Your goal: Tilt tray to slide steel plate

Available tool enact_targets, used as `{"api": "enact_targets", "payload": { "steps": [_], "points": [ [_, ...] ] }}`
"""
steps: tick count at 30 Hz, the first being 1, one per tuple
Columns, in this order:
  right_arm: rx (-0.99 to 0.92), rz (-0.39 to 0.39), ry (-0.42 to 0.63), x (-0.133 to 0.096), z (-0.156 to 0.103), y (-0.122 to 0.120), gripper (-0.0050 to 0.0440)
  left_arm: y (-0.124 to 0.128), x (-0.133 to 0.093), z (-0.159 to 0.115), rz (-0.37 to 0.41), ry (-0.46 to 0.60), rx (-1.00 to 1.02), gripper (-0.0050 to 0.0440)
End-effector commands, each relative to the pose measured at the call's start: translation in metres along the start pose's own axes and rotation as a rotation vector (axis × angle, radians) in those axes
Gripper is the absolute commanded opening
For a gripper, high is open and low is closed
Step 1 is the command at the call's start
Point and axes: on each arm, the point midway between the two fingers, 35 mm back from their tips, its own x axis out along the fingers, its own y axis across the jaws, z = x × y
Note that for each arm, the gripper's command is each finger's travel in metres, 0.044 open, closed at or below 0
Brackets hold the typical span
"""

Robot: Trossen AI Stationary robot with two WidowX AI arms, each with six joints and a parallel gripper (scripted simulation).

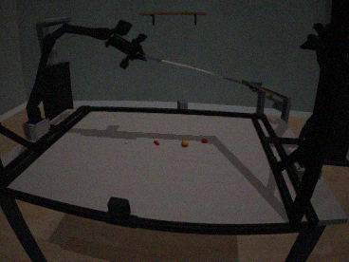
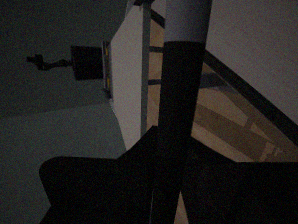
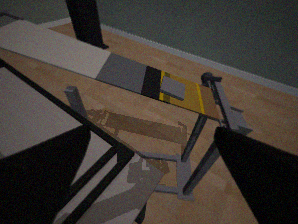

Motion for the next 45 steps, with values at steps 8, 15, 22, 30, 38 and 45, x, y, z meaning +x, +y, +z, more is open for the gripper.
{"api": "enact_targets", "payload": {
  "steps": [8,15,22,30,38,45],
  "points": [
    [-0.001,0.002,-0.001,0.0,0.0,0.0,0.044,0.028,-0.012,0.0,0.073,0.003,0.001,0.0],
    [-0.001,0.002,-0.001,0.0,0.0,0.0,0.044,0.015,-0.008,0.0,0.065,0.003,0.001,0.0],
    [-0.001,0.002,-0.001,0.0,0.0,0.0,0.044,0.006,-0.005,0.0,0.037,0.003,0.001,0.0],
    [-0.001,0.002,-0.001,0.0,0.0,0.0,0.044,-0.057,0.019,-0.001,-0.074,0.003,0.001,0.0],
    [-0.001,0.002,-0.001,0.0,0.0,0.0,0.044,-0.043,0.013,-0.001,-0.141,0.003,0.001,0.0],
    [-0.001,0.002,-0.001,0.0,0.0,0.0,0.044,-0.033,0.009,-0.001,-0.11,0.003,0.001,0.0]
  ]
}}
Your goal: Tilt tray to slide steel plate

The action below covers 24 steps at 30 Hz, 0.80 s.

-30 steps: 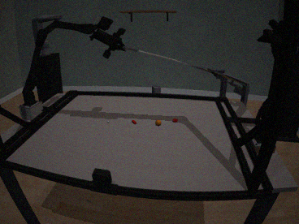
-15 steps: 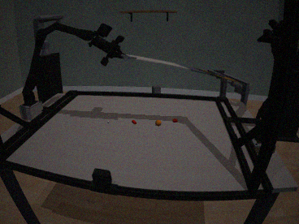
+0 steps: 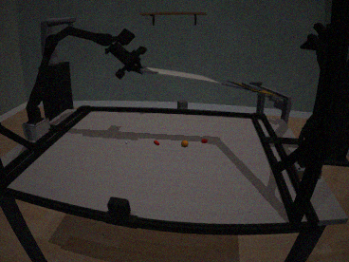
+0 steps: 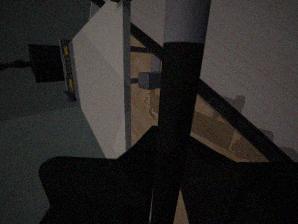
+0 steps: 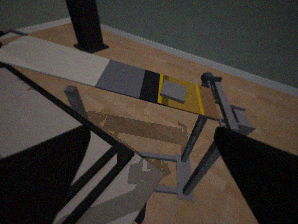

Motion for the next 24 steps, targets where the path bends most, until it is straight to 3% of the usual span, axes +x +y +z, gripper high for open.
{"api": "enact_targets", "payload": {
  "steps": [1,24],
  "points": [
    [-0.001,0.002,-0.001,0.0,0.0,0.0,0.044,0.025,-0.017,-0.001,0.077,0.005,0.001,0.0],
    [-0.001,0.002,-0.001,0.0,0.0,0.0,0.044,0.039,-0.026,0.0,0.109,0.005,0.001,0.0]
  ]
}}
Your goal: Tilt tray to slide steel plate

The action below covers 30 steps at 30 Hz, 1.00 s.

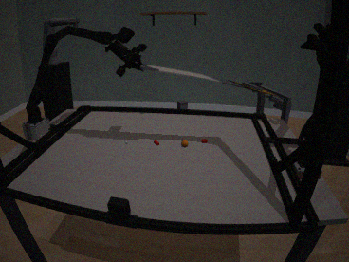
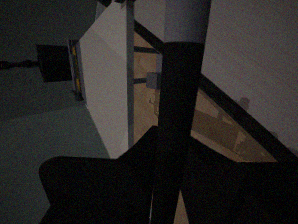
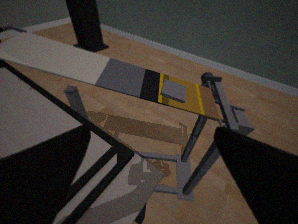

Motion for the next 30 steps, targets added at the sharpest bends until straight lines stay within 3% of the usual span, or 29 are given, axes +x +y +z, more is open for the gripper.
{"api": "enact_targets", "payload": {
  "steps": [1,30],
  "points": [
    [-0.001,0.002,-0.001,0.0,0.0,0.0,0.044,0.029,-0.018,-0.001,0.08,0.005,0.001,0.0],
    [-0.001,0.002,-0.001,0.0,0.0,0.0,0.044,0.046,-0.027,0.0,0.132,0.005,0.001,0.0]
  ]
}}
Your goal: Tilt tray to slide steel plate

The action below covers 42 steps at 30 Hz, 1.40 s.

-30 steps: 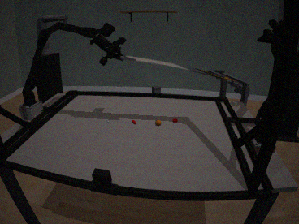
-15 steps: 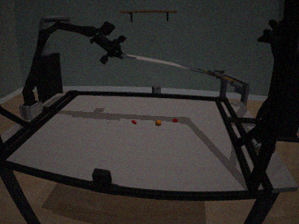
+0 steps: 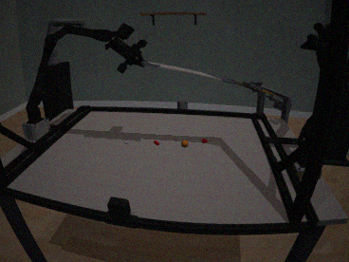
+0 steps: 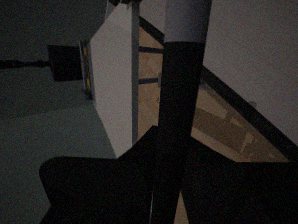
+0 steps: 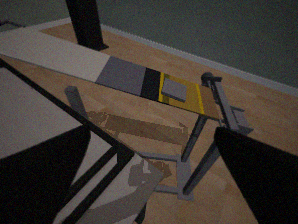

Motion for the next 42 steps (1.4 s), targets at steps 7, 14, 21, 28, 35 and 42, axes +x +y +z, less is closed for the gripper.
{"api": "enact_targets", "payload": {
  "steps": [7,14,21,28,35,42],
  "points": [
    [-0.001,0.002,-0.001,0.0,0.0,0.0,0.044,0.034,-0.019,-0.001,0.101,0.005,0.001,0.0],
    [-0.001,0.002,-0.001,0.0,0.0,0.0,0.044,0.038,-0.02,-0.001,0.117,0.005,0.001,0.0],
    [-0.001,0.002,-0.001,0.0,0.0,0.0,0.044,0.041,-0.022,-0.001,0.134,0.005,0.001,0.0],
    [-0.001,0.002,-0.001,0.0,0.0,0.0,0.044,0.041,-0.022,-0.001,0.162,0.005,0.001,0.0],
    [-0.001,0.002,-0.001,0.0,0.0,0.0,0.044,0.041,-0.022,-0.001,0.173,0.005,0.001,0.0],
    [-0.001,0.002,-0.001,0.0,0.0,0.0,0.044,0.041,-0.022,-0.001,0.173,0.005,0.001,0.0]
  ]
}}
